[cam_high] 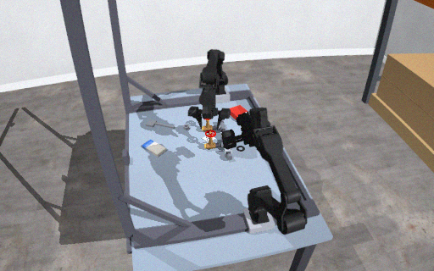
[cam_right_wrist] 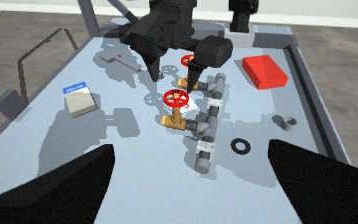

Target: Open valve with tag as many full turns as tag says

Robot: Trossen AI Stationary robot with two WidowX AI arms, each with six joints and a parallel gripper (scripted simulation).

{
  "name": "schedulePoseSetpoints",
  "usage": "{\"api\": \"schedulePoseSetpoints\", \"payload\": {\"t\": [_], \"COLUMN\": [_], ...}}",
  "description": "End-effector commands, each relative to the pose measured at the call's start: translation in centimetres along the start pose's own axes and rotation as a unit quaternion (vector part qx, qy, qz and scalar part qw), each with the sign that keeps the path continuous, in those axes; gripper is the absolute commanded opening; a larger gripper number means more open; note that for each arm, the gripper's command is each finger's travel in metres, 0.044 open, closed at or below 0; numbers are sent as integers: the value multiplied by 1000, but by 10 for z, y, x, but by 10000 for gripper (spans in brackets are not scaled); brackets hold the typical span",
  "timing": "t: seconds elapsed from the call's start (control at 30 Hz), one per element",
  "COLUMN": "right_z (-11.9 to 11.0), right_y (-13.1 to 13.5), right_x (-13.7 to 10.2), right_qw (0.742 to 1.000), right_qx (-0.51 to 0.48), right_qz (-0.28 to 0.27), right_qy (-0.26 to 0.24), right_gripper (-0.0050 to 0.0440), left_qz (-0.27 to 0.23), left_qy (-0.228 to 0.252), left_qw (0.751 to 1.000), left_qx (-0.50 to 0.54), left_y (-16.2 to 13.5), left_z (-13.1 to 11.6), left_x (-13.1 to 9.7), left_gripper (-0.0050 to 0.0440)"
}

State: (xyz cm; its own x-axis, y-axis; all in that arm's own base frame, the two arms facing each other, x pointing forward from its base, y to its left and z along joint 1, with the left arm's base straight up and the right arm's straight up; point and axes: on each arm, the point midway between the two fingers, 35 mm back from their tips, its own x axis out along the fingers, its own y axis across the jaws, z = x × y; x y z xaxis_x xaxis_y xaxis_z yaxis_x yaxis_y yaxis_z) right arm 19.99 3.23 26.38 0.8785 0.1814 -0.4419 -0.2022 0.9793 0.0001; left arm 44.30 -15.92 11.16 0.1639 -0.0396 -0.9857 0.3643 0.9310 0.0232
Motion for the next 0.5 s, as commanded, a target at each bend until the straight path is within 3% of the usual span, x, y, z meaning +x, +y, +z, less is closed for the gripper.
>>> {"api": "schedulePoseSetpoints", "payload": {"t": [0.0,0.23,0.47], "right_z": [5,5,5], "right_y": [0,0,0], "right_x": [-3,-3,-3], "right_qw": [1000,1000,1000], "right_qx": [-1,-1,-1], "right_qz": [1,1,1], "right_qy": [-8,-8,-8], "right_gripper": [400,400,400], "left_qz": [-1,-1,-2], "left_qy": [-13,-10,-7], "left_qw": [997,972,920], "left_qx": [70,234,392], "left_y": [2,2,2], "left_z": [6,5,5], "left_x": [-11,-10,-10], "left_gripper": [354,354,354]}}
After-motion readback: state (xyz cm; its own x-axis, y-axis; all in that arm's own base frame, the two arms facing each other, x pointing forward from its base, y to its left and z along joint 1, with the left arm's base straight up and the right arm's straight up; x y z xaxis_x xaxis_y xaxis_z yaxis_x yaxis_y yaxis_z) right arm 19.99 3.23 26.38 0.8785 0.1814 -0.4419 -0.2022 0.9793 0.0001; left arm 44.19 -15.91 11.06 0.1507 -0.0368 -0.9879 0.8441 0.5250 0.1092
